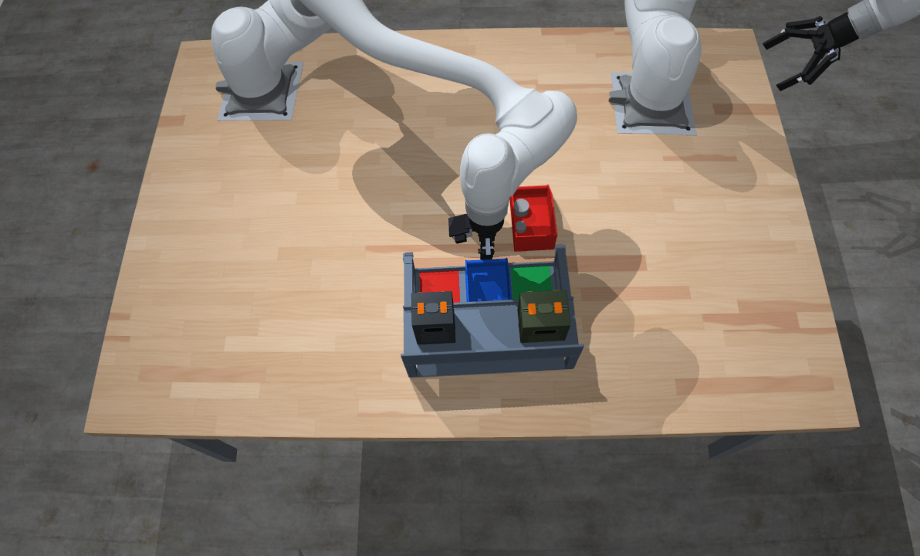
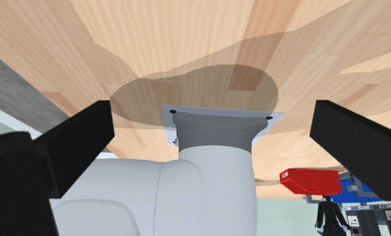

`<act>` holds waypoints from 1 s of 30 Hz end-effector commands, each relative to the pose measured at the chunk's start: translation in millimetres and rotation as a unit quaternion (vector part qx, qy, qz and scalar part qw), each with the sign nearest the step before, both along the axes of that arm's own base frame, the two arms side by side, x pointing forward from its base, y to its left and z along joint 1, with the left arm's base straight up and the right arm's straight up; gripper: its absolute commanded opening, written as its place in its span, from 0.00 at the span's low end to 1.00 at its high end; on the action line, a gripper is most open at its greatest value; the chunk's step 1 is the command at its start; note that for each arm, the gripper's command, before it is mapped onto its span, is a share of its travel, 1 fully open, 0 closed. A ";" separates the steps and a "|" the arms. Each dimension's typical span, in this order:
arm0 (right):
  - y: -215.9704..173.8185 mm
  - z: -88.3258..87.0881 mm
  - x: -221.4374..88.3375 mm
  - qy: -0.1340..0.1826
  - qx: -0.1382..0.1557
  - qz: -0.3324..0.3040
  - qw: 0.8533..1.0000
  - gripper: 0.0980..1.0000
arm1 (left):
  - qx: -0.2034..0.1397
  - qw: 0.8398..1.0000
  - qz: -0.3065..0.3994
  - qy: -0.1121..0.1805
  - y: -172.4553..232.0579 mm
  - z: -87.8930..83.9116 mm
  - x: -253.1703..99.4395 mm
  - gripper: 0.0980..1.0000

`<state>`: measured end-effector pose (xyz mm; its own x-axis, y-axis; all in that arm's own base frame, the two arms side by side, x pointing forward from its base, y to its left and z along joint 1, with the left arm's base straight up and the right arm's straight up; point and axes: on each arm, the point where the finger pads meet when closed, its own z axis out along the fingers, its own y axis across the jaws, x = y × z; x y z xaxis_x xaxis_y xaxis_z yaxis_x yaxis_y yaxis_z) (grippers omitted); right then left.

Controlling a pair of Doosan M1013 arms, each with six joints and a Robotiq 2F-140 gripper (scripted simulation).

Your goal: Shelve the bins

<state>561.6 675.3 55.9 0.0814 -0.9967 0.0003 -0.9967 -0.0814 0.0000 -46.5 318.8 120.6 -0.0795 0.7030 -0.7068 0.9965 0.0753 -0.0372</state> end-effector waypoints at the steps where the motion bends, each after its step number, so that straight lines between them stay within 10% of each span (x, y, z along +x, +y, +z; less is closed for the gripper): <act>1: 0.5 1.3 1.3 0.000 0.001 0.000 1.000 0.00 | 0.000 1.000 0.000 0.000 0.3 0.3 -0.1 1.00; 30: 1.1 1.3 8.7 0.000 0.001 0.000 1.000 0.00 | 0.000 1.000 0.000 0.000 0.3 0.3 -0.1 1.00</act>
